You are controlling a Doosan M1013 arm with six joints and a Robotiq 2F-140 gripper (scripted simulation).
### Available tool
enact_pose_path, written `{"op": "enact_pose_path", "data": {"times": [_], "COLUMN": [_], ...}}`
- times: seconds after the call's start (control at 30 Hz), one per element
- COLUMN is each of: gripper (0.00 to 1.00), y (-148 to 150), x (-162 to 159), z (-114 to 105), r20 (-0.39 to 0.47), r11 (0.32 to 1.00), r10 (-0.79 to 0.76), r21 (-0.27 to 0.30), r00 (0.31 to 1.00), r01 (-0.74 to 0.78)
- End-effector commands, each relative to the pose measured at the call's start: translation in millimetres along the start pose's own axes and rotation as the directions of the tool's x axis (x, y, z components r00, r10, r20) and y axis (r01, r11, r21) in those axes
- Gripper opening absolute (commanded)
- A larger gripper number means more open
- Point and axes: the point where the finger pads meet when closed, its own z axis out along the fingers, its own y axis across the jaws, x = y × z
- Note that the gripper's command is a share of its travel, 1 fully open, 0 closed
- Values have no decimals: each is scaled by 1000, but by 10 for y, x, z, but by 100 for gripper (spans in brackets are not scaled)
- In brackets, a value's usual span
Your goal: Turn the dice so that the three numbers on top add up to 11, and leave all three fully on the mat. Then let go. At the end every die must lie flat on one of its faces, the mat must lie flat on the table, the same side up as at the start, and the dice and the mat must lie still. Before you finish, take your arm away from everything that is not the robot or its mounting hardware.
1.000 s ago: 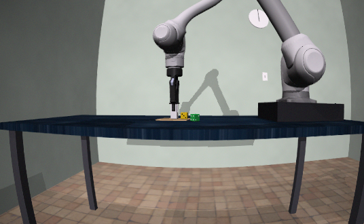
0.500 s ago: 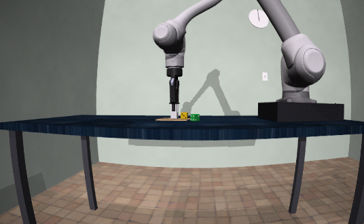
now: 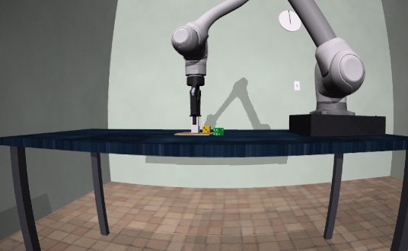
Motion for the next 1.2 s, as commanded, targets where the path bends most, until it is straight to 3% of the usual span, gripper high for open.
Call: {"op": "enact_pose_path", "data": {"times": [0.0,0.33,0.8,0.97,1.17], "gripper": [18,28,28,28,28], "y": [1,1,1,1,0], "x": [0,0,0,0,0], "z": [-1,-1,-17,-73,-322], "r20": [0,0,0,0,0], "r11": [1000,1000,1000,1000,1000], "r10": [0,0,0,0,0], "r21": [0,0,0,0,0], "r00": [1000,1000,1000,1000,1000], "r01": [0,0,0,0,0]}}
